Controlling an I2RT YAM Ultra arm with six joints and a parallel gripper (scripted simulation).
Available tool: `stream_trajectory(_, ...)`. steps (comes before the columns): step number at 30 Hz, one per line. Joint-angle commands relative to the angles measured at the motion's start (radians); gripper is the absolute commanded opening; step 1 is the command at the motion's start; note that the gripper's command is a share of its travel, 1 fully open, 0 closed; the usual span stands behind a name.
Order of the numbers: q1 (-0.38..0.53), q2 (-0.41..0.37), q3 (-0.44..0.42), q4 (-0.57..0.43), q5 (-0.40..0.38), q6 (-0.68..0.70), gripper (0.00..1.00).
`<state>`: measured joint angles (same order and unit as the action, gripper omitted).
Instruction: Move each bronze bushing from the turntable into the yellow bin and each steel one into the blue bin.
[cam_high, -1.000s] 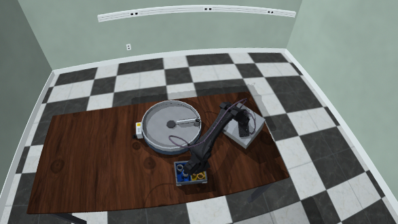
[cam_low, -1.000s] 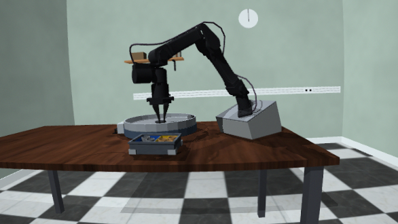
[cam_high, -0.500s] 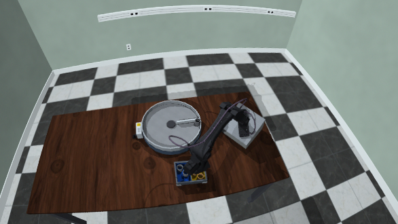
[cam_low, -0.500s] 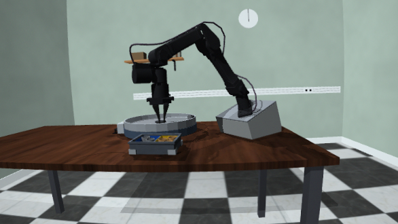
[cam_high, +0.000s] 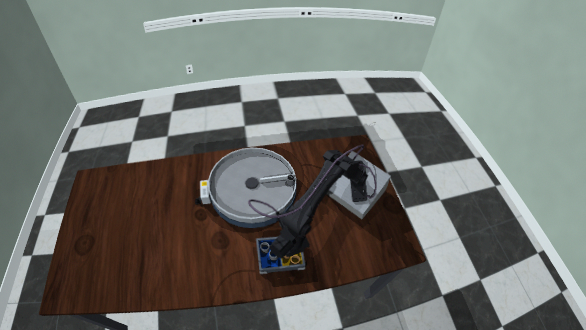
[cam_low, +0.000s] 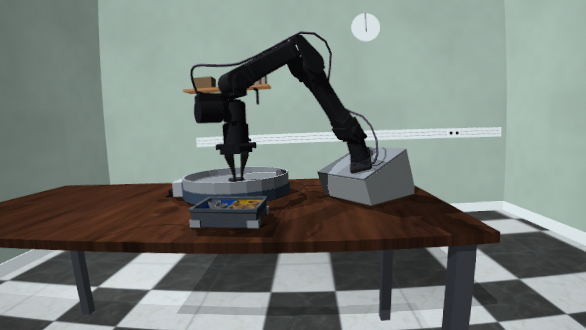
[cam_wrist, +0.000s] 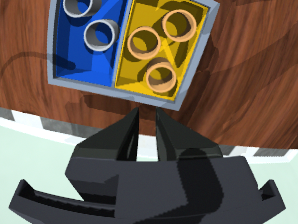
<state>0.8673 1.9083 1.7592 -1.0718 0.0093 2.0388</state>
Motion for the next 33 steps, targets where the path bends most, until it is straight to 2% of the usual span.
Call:
stream_trajectory(1, 0.01, -0.032, 0.028, -0.023, 0.008, 0.006, 0.15)
stream_trajectory(8, 0.008, -0.033, 0.027, -0.022, 0.007, 0.004, 0.14)
stream_trajectory(13, -0.027, -0.056, -0.055, 0.016, -0.011, -0.023, 0.14)
stream_trajectory(17, -0.07, -0.115, -0.154, 0.051, -0.024, -0.063, 0.14)
stream_trajectory(22, -0.189, -0.239, -0.362, 0.116, -0.055, -0.173, 0.14)
stream_trajectory(24, -0.189, -0.239, -0.362, 0.116, -0.055, -0.173, 0.14)
stream_trajectory(29, -0.438, -0.386, -0.607, 0.187, -0.118, -0.401, 0.14)
stream_trajectory(33, -0.671, -0.441, -0.719, 0.224, -0.171, -0.617, 0.14)
